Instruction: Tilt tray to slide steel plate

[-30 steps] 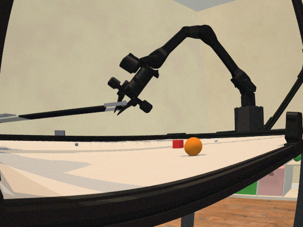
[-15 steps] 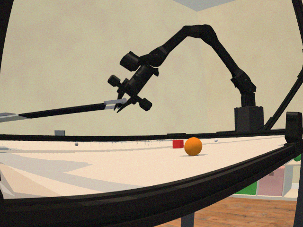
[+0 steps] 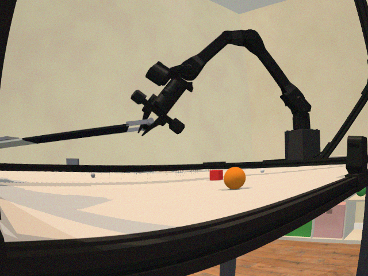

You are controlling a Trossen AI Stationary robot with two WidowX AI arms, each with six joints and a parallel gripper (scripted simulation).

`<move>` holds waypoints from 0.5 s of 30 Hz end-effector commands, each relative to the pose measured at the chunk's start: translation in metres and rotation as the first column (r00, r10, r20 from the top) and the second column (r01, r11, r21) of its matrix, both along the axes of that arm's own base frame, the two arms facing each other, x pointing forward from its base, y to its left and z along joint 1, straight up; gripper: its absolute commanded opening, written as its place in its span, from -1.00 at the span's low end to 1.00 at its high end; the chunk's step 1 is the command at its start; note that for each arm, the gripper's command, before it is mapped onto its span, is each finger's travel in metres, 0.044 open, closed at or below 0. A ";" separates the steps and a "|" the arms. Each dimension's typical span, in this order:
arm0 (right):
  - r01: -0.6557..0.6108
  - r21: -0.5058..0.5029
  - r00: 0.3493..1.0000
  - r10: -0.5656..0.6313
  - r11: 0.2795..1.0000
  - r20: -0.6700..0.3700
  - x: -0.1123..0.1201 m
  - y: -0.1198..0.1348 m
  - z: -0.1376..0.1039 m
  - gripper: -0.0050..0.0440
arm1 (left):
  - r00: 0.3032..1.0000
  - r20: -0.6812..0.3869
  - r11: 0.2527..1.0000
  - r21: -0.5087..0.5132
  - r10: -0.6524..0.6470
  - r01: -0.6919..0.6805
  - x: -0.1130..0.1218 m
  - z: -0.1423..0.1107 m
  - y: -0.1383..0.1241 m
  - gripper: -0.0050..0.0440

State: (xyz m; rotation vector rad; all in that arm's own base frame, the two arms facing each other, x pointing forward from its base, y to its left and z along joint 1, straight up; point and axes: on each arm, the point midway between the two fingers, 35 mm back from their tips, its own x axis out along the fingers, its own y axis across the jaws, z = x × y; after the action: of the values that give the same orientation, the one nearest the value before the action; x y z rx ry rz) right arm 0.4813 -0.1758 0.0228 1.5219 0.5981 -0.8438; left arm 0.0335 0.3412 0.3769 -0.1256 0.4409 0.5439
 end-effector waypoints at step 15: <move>0.000 -0.002 1.000 0.000 1.000 0.013 -0.002 0.000 -0.013 -0.80 | 1.000 0.001 1.000 0.001 -0.003 0.003 0.000 0.000 0.000 1.00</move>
State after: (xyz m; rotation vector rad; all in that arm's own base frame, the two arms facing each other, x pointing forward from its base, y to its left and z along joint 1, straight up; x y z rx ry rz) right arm 0.4816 -0.1758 0.0258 1.5229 0.5890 -0.8361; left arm 0.0335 0.3412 0.3769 -0.1255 0.4409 0.5439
